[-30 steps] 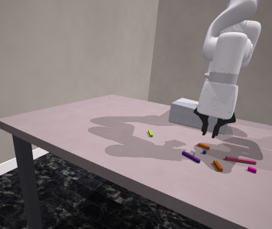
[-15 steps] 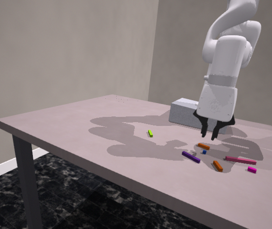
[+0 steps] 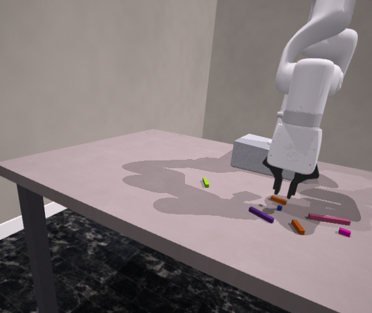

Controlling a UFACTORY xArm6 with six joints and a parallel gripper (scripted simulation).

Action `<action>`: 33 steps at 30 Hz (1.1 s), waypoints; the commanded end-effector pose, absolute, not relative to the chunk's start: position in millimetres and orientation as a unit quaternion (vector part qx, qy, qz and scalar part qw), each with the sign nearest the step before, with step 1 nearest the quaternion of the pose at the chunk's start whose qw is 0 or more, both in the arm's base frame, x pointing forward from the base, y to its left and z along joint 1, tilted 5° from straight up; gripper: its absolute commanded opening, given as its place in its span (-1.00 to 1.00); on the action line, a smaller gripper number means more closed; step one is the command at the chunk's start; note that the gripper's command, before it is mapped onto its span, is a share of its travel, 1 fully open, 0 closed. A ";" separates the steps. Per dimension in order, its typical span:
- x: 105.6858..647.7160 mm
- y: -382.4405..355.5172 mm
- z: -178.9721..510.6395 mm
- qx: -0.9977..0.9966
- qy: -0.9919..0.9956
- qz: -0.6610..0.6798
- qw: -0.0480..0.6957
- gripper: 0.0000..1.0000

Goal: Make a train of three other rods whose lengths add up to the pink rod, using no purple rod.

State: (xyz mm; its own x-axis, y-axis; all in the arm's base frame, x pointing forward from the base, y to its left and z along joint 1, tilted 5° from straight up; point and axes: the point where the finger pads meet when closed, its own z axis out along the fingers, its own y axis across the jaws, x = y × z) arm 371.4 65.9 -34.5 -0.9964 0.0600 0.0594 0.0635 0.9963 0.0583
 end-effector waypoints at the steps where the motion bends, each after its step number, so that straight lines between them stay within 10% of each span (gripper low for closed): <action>1: 372.7 66.6 -42.0 -0.031 -0.999 -0.031 0.027 -0.51; 33: 371.8 67.5 -59.5 -0.031 -0.999 -0.031 0.027 -0.51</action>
